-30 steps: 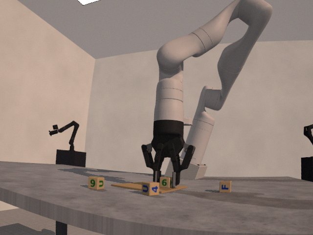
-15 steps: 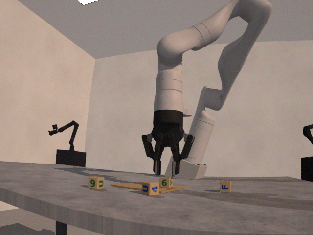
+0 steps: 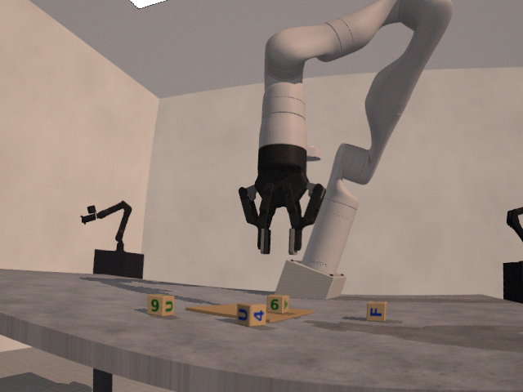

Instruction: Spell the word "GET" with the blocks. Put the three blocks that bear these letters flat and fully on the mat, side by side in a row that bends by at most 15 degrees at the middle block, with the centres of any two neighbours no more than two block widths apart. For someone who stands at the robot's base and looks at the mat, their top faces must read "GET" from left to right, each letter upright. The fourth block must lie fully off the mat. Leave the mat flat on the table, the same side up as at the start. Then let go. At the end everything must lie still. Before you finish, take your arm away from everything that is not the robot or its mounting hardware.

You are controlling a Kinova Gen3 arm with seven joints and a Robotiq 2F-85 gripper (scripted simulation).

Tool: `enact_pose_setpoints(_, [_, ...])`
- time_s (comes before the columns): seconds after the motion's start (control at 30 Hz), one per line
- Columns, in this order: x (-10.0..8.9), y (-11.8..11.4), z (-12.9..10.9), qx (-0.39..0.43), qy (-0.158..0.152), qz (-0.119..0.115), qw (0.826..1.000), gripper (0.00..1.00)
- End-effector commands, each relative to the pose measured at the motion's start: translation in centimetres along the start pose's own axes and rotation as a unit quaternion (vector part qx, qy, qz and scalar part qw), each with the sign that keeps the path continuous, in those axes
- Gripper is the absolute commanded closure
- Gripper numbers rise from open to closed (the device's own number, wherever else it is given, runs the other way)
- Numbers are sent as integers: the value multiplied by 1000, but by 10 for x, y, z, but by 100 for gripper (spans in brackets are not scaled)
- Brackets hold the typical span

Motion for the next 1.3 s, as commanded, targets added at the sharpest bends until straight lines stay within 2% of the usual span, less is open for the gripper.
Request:
enact_pose_setpoints(0.0, [-6, 3, 2, -3, -6, 3, 1000, 59])
enact_pose_setpoints(0.07, [-7, 3, 2, -3, -6, 3, 1000, 59])
enact_pose_setpoints(0.1, [-7, 3, 2, -3, -6, 3, 1000, 0])
enact_pose_setpoints(0.97, [-7, 3, 3, -2, -6, 3, 1000, 0])
enact_pose_setpoints(1.27, [-7, 0, 9, 24, -7, 2, 1000, 0])
Point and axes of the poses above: the point where the finger pads meet when closed, its own x axis out along the fingers, its own y axis across the jaws, z = x × y, the point moved 8 cm from there along -x, back along the fingers, and after that the axes turned 10 degrees about x, right-handed, at the moved point
